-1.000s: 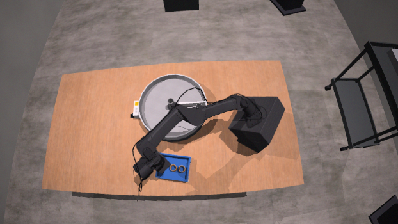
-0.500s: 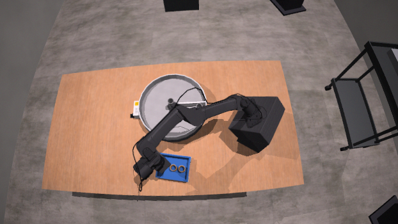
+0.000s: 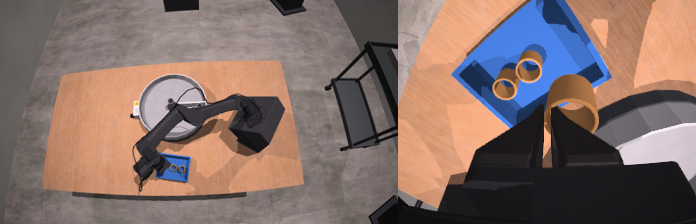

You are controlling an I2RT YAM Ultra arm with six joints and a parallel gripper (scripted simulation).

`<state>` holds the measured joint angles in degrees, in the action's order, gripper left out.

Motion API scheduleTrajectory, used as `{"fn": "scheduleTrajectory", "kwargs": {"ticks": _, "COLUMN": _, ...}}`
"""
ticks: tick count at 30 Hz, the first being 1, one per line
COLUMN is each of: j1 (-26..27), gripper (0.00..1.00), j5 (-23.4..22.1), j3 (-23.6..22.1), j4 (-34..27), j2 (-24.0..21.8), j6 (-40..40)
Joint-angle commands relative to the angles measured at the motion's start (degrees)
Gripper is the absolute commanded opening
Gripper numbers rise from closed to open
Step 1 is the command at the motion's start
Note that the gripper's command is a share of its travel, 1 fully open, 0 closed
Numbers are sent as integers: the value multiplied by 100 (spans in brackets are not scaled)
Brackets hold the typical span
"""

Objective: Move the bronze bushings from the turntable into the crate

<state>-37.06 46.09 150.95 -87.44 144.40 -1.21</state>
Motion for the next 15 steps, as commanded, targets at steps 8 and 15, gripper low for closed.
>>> {"fn": "scheduleTrajectory", "kwargs": {"ticks": 8, "j1": -287, "gripper": 0, "j5": 52, "j3": 184, "j4": -75, "j2": -55, "j6": -19}}
{"fn": "scheduleTrajectory", "kwargs": {"ticks": 15, "j1": -302, "gripper": 0, "j5": 52, "j3": 206, "j4": -70, "j2": -17, "j6": 38}}
